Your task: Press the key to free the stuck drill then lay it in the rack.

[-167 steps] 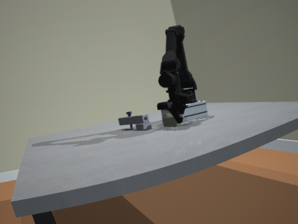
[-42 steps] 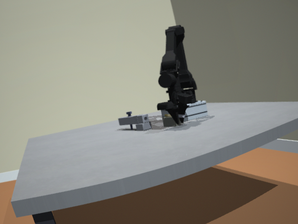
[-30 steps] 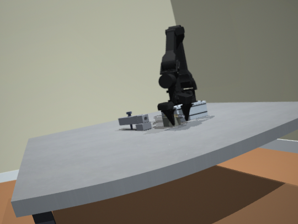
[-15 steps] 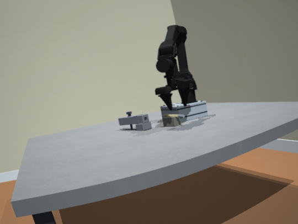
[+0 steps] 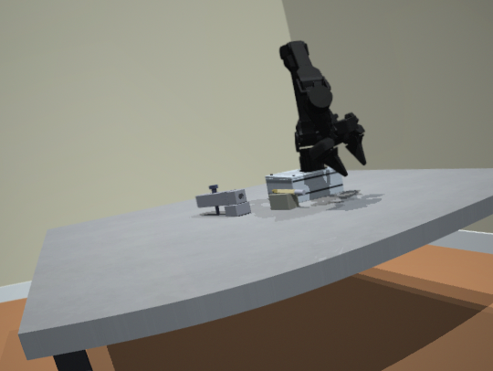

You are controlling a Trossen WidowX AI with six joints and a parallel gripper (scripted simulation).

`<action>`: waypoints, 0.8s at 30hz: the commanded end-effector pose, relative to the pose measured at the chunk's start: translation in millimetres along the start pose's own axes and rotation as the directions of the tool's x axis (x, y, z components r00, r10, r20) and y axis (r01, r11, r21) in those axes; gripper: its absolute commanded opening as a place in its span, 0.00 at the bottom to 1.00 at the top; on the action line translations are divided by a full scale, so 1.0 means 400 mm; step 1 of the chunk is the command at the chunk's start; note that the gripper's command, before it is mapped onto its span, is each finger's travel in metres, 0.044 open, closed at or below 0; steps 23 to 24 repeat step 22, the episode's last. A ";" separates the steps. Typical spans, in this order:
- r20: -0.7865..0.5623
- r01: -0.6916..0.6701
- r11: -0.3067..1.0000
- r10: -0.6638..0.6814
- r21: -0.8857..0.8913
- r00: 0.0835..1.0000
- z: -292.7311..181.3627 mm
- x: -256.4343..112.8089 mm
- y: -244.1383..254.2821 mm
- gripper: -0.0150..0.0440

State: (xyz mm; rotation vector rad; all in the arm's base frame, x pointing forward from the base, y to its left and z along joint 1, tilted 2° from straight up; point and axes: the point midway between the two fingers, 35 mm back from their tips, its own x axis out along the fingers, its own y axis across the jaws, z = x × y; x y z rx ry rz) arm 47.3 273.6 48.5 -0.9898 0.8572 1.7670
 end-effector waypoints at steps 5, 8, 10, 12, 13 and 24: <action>0.160 -0.364 0.931 0.358 0.006 0.920 0.149 0.086 0.274 1.00; 0.166 -0.523 0.852 0.516 -0.002 0.840 0.175 0.094 0.402 1.00; 0.148 -0.626 0.780 0.619 -0.002 0.771 0.179 0.090 0.490 1.00; 0.114 -0.719 0.695 0.714 0.005 0.691 0.172 0.080 0.577 1.00; 0.090 -0.761 0.649 0.757 0.011 0.647 0.165 0.072 0.619 1.00; -0.228 -0.951 0.252 0.951 0.179 0.209 0.015 -0.041 0.916 1.00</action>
